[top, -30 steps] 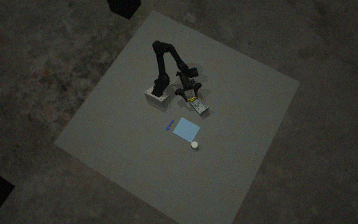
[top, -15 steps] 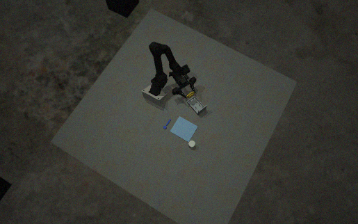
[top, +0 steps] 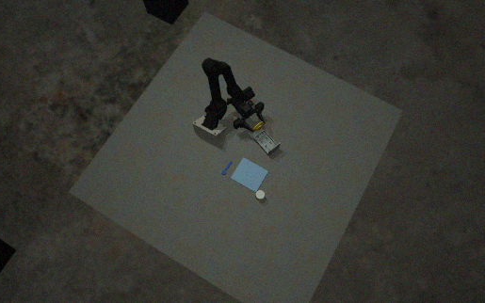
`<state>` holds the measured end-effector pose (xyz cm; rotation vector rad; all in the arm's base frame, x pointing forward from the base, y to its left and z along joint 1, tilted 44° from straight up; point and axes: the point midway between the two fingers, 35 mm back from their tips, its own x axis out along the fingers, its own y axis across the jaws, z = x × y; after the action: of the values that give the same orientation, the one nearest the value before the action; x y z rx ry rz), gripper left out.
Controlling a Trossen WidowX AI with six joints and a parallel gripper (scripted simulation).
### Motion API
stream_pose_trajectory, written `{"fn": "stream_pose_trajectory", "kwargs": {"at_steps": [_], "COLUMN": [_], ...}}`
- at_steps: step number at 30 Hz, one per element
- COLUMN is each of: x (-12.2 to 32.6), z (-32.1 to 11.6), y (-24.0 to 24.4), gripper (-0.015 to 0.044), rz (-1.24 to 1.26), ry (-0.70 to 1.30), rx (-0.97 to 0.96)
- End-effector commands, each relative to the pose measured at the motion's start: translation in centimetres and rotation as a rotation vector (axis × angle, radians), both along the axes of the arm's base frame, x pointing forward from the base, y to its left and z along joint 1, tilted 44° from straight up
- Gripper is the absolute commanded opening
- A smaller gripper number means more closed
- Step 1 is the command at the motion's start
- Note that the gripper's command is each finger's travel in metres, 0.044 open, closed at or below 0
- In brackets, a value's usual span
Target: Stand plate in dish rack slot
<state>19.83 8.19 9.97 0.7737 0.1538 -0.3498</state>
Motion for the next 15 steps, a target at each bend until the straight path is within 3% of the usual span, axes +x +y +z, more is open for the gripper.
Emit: {"fn": "stream_pose_trajectory", "kwargs": {"at_steps": [1,15], "x": [0.1,1.4], "z": [-0.5,-2.2], "y": [0.1,1.4], "gripper": [0.0,0.0], "rz": [-0.003,-0.003], "ry": [0.001,-0.003], "rx": [-0.01,0.002]}}
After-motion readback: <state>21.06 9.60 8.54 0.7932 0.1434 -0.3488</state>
